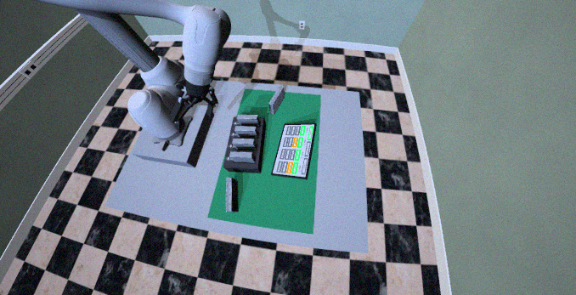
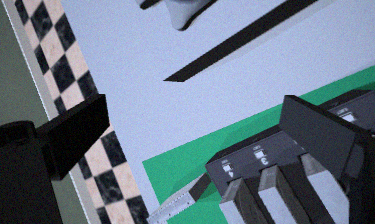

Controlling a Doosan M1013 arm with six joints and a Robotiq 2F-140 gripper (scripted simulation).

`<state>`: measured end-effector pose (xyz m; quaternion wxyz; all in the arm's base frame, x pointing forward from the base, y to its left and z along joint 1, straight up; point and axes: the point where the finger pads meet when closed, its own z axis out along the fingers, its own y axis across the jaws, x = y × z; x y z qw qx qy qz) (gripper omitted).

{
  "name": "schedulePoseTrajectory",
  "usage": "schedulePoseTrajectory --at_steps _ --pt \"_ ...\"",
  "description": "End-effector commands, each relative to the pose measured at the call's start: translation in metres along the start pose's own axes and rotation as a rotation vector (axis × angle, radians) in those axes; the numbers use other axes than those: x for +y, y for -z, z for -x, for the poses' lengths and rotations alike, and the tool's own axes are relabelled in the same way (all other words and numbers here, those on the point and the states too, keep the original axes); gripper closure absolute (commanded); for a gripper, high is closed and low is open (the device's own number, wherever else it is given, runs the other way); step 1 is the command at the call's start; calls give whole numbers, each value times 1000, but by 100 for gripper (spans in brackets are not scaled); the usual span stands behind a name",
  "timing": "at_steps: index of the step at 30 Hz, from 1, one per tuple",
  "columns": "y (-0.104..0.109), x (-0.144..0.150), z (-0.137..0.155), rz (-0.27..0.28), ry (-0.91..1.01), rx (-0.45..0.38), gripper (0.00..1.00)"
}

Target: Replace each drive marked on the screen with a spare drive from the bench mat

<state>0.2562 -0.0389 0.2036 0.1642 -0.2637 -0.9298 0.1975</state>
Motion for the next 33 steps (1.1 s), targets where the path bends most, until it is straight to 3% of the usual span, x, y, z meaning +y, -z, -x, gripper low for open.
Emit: schedulePoseTrajectory --at_steps 1,2,3,7,8,9,10,13,19,20,33 --pt "17 33 30 138 -242 -24 0" --pt "17 33 30 149 -262 -26 0" --pt "29 47 47 208 -359 -23 0" --pt "54 68 79 351 -603 -12 0" --pt "54 68 79 365 -627 -11 0" --pt "66 74 93 420 -720 -1 0" --pt "66 74 93 420 -720 -1 0" --pt "88 83 120 521 -891 26 0" --pt "93 85 125 540 -923 32 0" --pt "93 85 125 540 -923 32 90" --pt "93 85 125 540 -923 32 90"
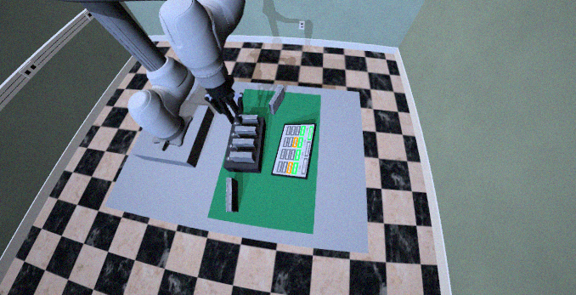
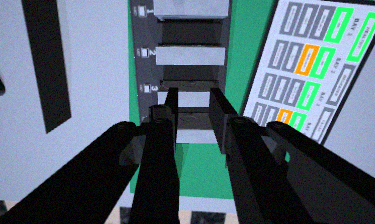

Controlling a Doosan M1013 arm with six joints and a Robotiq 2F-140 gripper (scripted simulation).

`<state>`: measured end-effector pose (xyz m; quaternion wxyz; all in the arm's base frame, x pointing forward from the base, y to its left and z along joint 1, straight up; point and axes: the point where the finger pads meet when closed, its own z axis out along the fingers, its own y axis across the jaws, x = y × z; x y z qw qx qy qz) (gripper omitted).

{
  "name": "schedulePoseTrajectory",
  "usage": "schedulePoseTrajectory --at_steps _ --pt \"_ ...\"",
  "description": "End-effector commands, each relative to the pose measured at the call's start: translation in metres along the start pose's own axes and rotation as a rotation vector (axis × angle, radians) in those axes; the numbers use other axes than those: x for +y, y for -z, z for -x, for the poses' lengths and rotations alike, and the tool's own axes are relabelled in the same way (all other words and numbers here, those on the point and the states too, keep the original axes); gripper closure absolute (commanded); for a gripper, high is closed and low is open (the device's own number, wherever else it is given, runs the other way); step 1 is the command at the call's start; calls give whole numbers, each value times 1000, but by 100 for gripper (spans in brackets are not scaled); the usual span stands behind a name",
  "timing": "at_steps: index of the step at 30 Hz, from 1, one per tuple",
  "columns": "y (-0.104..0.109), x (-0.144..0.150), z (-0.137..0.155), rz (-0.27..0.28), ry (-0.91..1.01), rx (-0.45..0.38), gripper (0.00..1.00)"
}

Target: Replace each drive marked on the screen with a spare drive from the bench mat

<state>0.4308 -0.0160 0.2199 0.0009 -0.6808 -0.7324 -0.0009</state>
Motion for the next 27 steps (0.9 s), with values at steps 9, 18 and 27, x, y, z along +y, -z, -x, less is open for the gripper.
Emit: schedulePoseTrajectory --at_steps 9,18,27 --pt "0 0 0 1 0 0 90" --pt "0 0 0 1 0 0 90" --pt "-11 50 -55 0 -92 0 90"
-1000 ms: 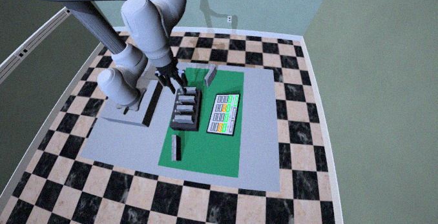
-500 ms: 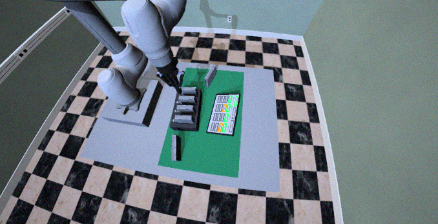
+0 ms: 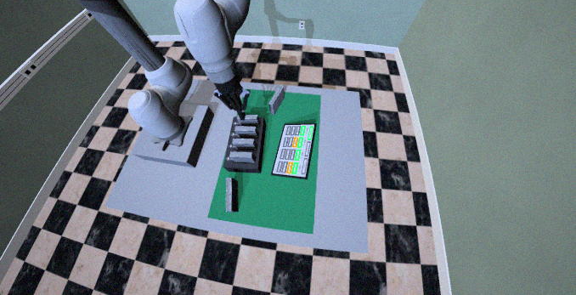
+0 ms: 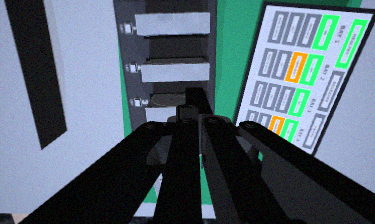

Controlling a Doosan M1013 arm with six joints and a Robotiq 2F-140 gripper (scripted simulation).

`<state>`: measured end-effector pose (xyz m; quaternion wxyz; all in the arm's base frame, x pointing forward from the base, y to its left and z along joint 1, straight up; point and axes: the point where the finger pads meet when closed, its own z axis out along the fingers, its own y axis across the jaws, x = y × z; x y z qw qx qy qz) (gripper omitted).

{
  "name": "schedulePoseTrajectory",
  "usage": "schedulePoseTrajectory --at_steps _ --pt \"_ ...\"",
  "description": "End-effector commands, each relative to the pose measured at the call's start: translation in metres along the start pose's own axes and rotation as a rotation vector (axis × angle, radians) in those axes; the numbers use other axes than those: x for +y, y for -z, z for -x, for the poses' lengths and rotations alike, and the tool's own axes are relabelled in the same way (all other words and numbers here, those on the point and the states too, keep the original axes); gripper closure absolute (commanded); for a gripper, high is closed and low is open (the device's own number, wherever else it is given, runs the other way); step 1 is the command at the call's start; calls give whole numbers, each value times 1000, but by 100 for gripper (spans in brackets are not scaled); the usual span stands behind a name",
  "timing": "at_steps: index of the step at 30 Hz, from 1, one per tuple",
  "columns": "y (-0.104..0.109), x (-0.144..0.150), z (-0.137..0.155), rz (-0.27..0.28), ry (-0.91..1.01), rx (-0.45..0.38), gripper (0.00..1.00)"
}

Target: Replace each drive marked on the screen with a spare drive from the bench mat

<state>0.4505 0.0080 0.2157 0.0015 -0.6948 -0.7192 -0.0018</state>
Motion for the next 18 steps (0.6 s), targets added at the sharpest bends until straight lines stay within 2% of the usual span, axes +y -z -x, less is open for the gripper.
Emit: schedulePoseTrajectory --at_steps 1,4,6,7,9,15,16,17,18 --pt "-12 41 -56 0 -85 -3 90" --pt "-23 58 -99 0 -192 -4 90" --pt "-23 58 -99 0 -192 -4 90" --pt "-33 75 -141 0 -227 -4 90" --pt "-40 76 -164 0 -287 -5 90" --pt "-67 97 -259 0 -350 -5 90" --pt "-71 101 -275 0 -350 -5 60" --pt "-76 106 -291 0 -350 -5 60" --pt "-78 108 -295 0 -350 -5 60"
